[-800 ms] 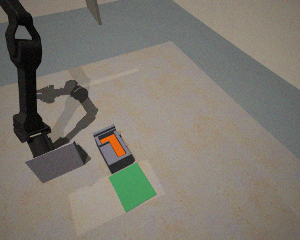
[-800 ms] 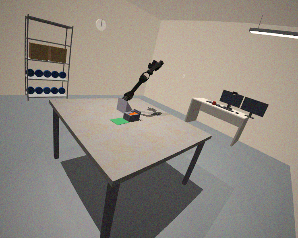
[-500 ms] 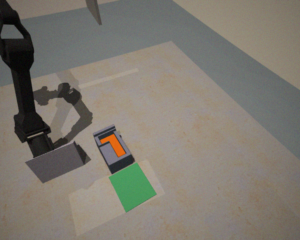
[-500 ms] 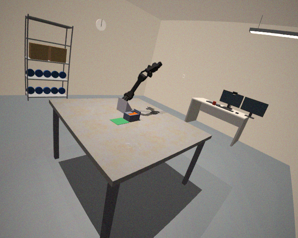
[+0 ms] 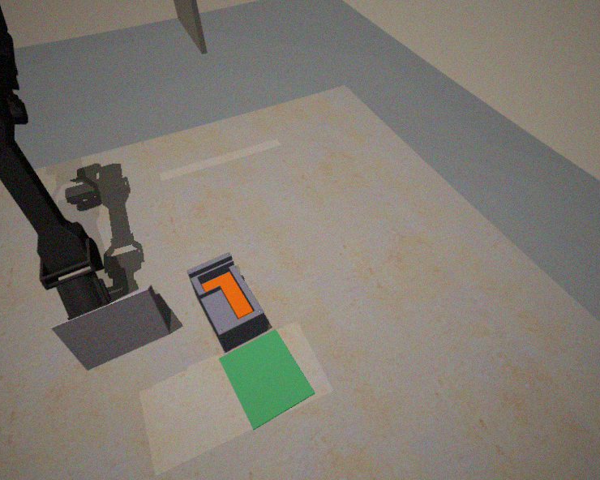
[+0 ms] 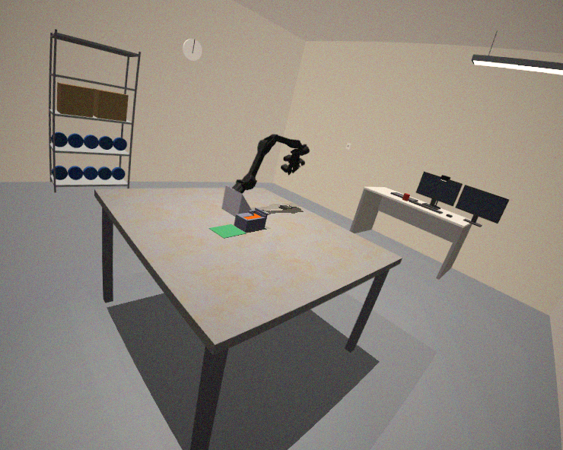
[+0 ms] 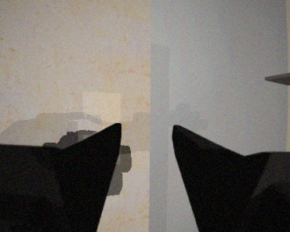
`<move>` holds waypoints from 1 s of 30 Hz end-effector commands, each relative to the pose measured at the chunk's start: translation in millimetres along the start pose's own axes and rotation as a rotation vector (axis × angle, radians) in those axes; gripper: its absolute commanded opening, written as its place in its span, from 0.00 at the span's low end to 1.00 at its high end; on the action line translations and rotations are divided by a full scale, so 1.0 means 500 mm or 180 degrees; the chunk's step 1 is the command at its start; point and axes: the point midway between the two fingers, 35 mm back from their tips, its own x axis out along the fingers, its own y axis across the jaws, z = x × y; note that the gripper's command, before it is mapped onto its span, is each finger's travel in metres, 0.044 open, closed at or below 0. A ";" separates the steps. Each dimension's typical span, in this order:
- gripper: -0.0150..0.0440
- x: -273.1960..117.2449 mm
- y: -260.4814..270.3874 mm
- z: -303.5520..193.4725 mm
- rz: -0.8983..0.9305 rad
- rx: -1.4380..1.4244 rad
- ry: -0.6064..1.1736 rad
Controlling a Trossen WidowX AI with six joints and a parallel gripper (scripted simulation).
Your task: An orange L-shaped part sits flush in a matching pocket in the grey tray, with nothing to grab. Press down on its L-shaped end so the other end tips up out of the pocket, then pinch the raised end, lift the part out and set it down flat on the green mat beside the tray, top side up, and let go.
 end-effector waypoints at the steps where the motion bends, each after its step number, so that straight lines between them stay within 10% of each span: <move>1: 0.56 0.044 0.058 -0.133 0.0306 0.0728 0.0522; 16: 0.56 -0.075 0.384 -0.545 0.0609 0.3729 0.2159; 30: 0.56 -0.337 0.751 -0.596 -0.0202 0.6947 0.2932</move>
